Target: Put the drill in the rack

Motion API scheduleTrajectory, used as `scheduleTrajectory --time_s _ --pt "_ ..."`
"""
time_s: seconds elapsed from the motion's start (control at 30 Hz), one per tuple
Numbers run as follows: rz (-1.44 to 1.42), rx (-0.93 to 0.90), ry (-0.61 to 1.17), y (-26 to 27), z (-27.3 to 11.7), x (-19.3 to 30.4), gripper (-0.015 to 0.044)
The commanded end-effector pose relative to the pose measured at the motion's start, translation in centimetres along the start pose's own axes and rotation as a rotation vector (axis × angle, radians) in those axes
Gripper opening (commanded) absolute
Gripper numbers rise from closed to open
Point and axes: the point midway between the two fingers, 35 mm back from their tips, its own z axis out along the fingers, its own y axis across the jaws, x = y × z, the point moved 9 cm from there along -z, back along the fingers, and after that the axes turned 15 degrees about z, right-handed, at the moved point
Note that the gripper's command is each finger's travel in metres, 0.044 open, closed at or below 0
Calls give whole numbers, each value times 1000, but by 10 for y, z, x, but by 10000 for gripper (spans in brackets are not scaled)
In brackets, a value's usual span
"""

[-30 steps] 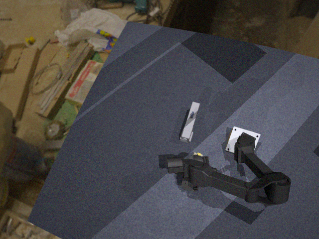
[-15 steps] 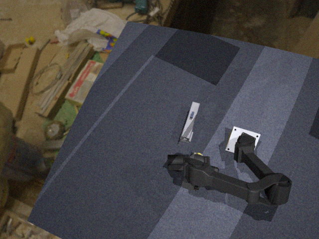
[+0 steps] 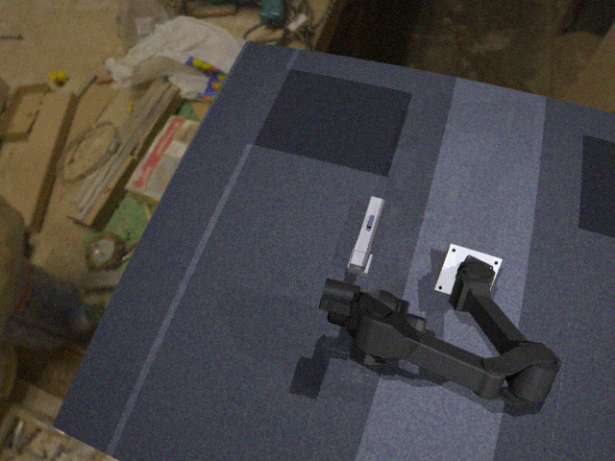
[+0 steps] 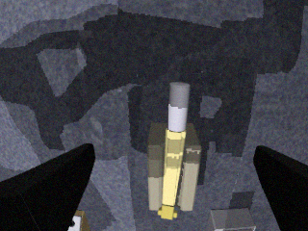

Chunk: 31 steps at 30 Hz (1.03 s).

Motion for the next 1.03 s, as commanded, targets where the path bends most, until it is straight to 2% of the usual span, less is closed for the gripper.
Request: scheduleTrajectory --time_s 0.0,0.1,0.3,0.43,0.67,0.73,1.0 --pt "-6 2 -6 -1 -13 -3 440" --pt "47 53 23 -1 -6 4 440" --pt "523 588 91 -6 -21 47 440" --pt "841 975 -28 -6 -35 71 440" --pt "1101 1320 -257 -1 -49 90 440" --pt "1137 1371 -302 0 -51 92 440" --pt "1137 1371 -302 0 -51 92 440"
